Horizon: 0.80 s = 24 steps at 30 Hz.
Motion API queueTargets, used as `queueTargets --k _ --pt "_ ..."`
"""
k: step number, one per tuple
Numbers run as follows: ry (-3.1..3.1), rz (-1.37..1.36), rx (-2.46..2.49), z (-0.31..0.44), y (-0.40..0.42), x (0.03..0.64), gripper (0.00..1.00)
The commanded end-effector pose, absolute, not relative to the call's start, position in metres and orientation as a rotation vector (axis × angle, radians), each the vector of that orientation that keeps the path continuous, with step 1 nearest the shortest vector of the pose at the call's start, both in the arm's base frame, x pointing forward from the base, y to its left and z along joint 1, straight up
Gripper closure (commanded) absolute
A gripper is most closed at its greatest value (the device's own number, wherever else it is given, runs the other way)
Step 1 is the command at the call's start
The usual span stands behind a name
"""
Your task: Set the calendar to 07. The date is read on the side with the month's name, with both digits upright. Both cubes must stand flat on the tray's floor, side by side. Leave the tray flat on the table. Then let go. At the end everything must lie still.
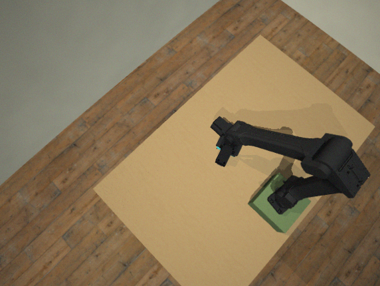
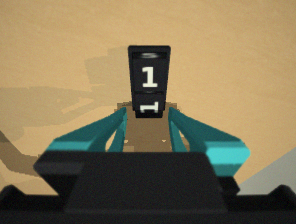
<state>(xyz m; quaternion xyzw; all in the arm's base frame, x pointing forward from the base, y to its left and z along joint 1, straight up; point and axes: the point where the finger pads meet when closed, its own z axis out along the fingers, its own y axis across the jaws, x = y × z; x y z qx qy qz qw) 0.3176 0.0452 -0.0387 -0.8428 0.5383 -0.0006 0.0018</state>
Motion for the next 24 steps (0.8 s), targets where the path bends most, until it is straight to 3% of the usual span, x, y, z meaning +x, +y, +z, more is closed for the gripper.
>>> queueTargets --k 1,24 --pt "1.675 -0.038 -2.624 -0.032 0.046 0.34 0.54" --pt "1.686 0.001 -2.642 -0.07 0.043 0.32 0.54"
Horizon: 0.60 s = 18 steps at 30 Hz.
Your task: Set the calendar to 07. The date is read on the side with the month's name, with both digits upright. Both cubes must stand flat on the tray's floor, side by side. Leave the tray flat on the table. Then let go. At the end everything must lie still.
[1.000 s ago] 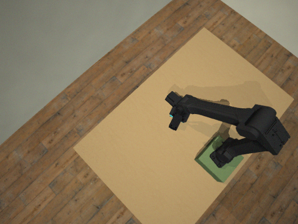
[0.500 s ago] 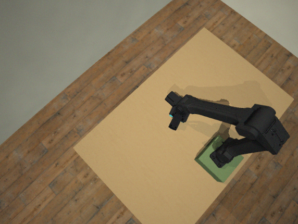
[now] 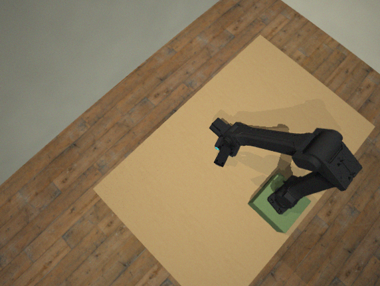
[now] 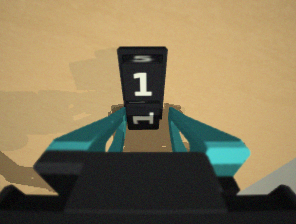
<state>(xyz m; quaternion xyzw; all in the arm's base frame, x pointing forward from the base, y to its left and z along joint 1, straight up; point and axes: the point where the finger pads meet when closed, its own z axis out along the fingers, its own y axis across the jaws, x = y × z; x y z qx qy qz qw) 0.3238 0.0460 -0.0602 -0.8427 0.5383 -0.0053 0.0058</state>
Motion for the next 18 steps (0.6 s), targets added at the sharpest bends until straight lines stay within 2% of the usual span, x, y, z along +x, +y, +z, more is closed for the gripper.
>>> queueTargets --k 1,18 --pt "1.686 0.001 -2.642 -0.0704 0.0432 0.3198 0.54" --pt "1.687 0.004 -2.643 -0.0721 0.0431 0.3191 0.54"
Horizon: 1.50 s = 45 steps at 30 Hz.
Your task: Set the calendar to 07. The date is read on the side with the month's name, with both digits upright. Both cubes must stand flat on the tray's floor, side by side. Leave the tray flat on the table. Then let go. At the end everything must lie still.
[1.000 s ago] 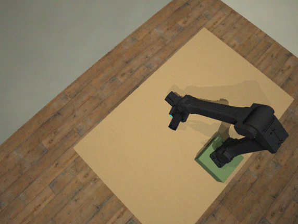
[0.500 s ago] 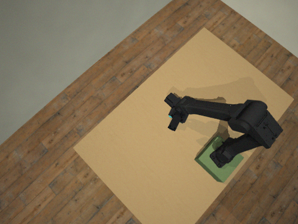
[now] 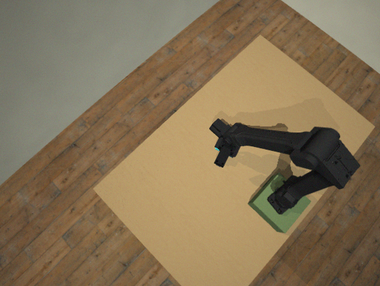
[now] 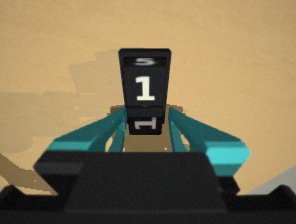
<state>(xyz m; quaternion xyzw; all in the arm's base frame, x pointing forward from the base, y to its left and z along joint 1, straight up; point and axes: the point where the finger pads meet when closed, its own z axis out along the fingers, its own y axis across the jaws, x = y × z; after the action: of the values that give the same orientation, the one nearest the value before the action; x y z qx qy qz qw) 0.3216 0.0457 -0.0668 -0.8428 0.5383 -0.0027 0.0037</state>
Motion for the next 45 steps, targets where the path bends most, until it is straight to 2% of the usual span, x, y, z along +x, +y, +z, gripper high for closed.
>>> queueTargets --k 1,25,26,45 --pt "1.687 0.004 -2.643 -0.0721 0.0431 0.3191 0.54" --pt "1.687 0.004 -2.643 -0.0721 0.0431 0.3191 0.54" --pt "1.687 0.004 -2.643 -0.0721 0.0431 0.3191 0.73" --pt "1.688 0.004 -2.644 -0.0721 0.0431 0.3191 0.73"
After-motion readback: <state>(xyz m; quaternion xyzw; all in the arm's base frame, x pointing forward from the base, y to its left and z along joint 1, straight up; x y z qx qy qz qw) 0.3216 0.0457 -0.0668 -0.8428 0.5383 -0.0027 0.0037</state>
